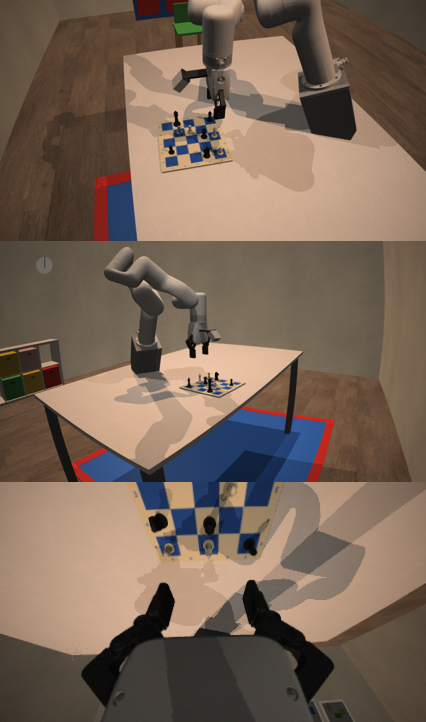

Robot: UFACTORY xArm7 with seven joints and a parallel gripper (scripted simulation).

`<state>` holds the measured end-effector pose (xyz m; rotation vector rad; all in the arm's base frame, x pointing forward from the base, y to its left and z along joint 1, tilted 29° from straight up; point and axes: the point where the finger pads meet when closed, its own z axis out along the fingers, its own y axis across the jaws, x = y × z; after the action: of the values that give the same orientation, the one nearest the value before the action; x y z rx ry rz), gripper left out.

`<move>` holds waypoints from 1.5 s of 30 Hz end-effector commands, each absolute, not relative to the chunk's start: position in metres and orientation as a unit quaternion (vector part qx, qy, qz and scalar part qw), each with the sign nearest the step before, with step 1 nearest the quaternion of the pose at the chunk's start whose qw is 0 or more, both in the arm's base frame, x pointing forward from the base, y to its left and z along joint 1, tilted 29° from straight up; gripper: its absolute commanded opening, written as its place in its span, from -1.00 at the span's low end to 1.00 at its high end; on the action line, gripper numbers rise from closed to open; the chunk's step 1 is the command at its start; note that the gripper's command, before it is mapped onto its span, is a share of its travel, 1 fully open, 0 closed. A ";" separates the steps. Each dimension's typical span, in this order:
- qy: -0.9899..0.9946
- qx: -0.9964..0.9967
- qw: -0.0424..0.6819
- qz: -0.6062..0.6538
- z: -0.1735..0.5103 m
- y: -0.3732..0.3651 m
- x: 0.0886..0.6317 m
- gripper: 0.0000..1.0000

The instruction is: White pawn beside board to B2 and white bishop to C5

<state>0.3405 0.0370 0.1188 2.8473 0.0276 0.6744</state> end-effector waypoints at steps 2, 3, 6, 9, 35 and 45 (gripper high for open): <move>0.010 0.967 0.108 0.229 0.132 0.040 0.334 1.00; 0.010 0.967 0.108 0.229 0.136 0.041 0.332 1.00; 0.010 0.967 0.108 0.229 0.148 0.044 0.326 1.00; 0.010 0.967 0.108 0.229 0.158 0.046 0.320 1.00; 0.010 0.967 0.108 0.229 0.169 0.048 0.315 1.00; 0.010 0.967 0.108 0.229 0.169 0.048 0.315 1.00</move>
<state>0.3144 0.0481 0.1679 2.8472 0.0284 0.6711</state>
